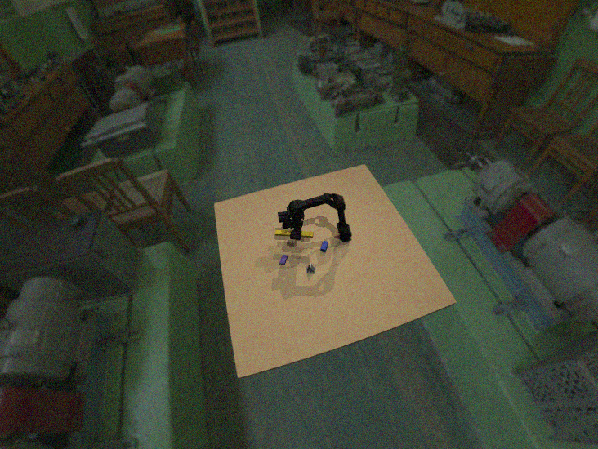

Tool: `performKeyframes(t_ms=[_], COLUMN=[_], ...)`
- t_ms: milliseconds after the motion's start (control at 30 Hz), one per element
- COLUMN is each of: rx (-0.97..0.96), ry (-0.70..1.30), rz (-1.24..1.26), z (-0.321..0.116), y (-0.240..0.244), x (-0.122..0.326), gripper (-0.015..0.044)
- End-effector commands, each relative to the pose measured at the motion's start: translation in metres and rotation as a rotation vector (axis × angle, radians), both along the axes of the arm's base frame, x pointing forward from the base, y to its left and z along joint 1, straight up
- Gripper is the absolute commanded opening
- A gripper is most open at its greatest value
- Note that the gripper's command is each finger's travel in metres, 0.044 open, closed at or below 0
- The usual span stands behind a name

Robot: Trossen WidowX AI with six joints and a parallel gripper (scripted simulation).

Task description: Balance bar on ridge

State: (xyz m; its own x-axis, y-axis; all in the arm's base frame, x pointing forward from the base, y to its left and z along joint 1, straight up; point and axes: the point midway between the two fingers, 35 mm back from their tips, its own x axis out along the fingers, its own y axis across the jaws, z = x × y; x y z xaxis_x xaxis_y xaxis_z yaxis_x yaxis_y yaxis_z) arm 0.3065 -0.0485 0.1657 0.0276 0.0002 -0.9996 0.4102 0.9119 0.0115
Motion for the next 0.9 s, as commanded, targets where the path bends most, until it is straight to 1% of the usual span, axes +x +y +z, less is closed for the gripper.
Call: performKeyframes(t_ms=[0,867], rx=[-0.003,0.005], ry=[0.0,0.0], rz=[-0.003,0.014], z=[0.001,0.002], y=[0.015,0.115], x=[0.003,0.002], gripper=[0.0,0.0])
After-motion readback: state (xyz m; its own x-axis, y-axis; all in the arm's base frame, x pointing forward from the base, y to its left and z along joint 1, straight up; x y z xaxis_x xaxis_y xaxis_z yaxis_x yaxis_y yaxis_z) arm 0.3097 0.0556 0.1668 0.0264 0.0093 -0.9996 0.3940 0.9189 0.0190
